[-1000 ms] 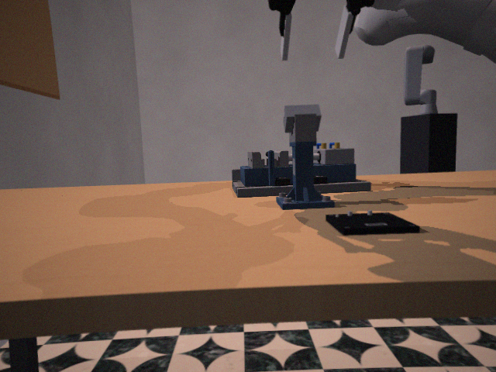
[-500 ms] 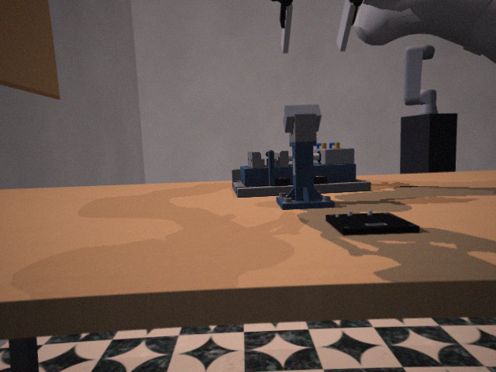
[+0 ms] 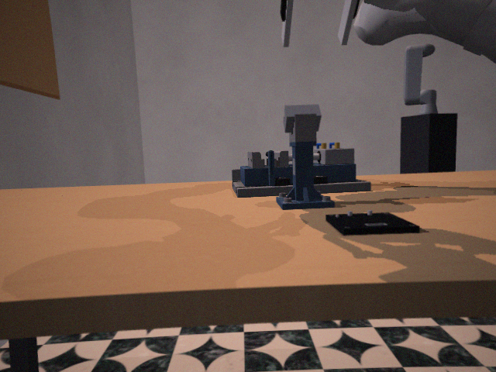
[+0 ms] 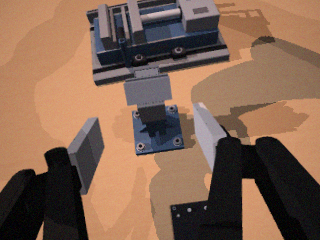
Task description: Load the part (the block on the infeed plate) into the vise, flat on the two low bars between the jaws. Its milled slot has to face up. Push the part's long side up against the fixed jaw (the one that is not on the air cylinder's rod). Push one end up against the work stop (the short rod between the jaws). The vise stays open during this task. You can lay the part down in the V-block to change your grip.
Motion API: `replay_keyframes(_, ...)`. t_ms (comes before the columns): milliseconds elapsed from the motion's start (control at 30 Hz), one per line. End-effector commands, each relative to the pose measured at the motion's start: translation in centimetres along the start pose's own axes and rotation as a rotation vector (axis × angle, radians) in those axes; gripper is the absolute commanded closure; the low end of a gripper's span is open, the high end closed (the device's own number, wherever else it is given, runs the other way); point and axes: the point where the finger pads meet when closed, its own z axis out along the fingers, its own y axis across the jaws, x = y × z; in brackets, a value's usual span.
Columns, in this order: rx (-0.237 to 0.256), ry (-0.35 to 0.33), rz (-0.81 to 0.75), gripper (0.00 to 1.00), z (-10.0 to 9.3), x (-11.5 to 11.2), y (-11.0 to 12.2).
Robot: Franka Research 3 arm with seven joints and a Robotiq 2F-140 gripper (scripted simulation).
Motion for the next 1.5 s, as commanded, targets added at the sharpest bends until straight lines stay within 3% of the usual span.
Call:
replay_keyframes(0, 0.001, 0.005, -0.010, 0.49, -0.2, 0.1, 0.1)
replay_keyframes(1467, 0.001, 0.005, -0.010, 0.49, -1.5, 0.1, 0.1)
